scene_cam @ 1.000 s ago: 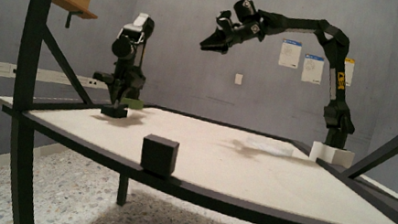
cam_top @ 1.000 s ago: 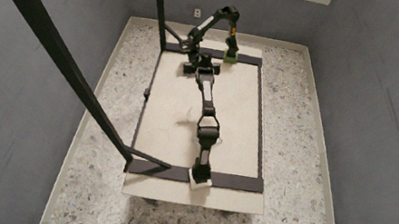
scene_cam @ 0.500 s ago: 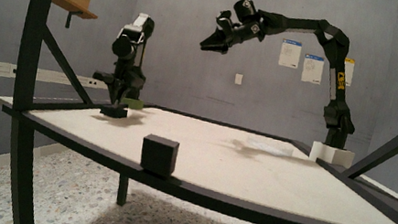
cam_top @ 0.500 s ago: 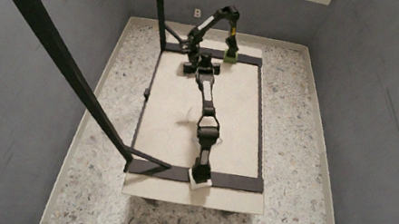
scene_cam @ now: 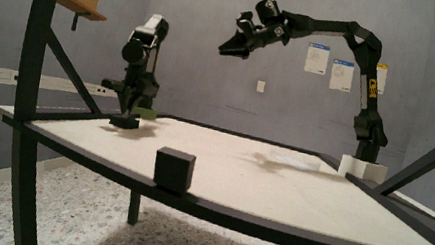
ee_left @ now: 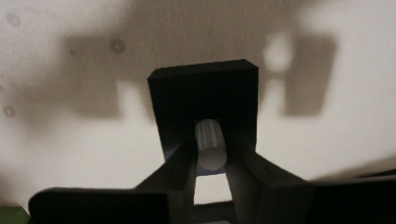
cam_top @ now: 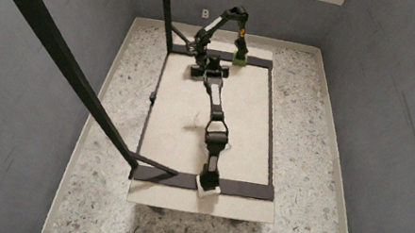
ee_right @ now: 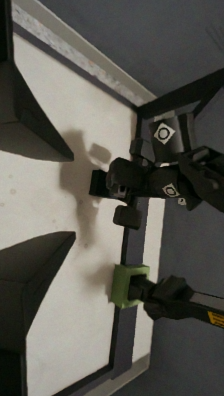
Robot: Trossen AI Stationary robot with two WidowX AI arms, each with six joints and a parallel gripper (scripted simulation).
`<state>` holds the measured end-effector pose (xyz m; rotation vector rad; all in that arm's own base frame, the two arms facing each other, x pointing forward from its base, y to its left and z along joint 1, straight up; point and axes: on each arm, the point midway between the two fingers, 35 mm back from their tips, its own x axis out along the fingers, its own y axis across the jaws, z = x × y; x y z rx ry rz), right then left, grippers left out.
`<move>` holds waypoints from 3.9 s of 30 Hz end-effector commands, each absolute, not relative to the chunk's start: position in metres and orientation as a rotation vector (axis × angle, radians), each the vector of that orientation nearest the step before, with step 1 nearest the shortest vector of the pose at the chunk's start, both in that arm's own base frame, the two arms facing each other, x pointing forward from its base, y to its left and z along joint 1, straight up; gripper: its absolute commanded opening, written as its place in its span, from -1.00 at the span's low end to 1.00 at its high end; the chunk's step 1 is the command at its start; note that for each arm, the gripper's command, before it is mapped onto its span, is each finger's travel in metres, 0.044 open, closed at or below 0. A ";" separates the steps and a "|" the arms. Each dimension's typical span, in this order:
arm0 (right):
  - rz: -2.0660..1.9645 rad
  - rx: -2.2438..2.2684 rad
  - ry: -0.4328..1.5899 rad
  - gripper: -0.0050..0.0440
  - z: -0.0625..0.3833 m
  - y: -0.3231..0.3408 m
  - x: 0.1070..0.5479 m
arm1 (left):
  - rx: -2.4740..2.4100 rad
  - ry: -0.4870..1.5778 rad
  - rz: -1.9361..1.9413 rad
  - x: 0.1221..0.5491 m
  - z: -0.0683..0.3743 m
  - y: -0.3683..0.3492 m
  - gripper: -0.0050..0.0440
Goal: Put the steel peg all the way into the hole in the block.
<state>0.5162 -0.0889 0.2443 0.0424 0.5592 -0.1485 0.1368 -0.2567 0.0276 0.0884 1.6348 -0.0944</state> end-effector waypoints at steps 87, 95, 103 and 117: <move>0.000 0.000 -0.066 0.02 0.329 0.000 0.314 | 0.616 1.015 -0.884 0.127 0.122 -0.220 1.00; 0.000 0.000 -0.066 0.02 0.329 0.000 0.314 | 0.470 0.762 -0.679 0.169 0.172 -0.165 1.00; 0.000 0.000 -0.066 0.02 0.329 0.000 0.314 | 0.343 0.545 -0.503 0.203 0.213 -0.119 1.00; 0.000 0.000 -0.066 0.02 0.329 0.000 0.314 | 0.139 0.222 -0.209 0.268 0.272 -0.048 1.00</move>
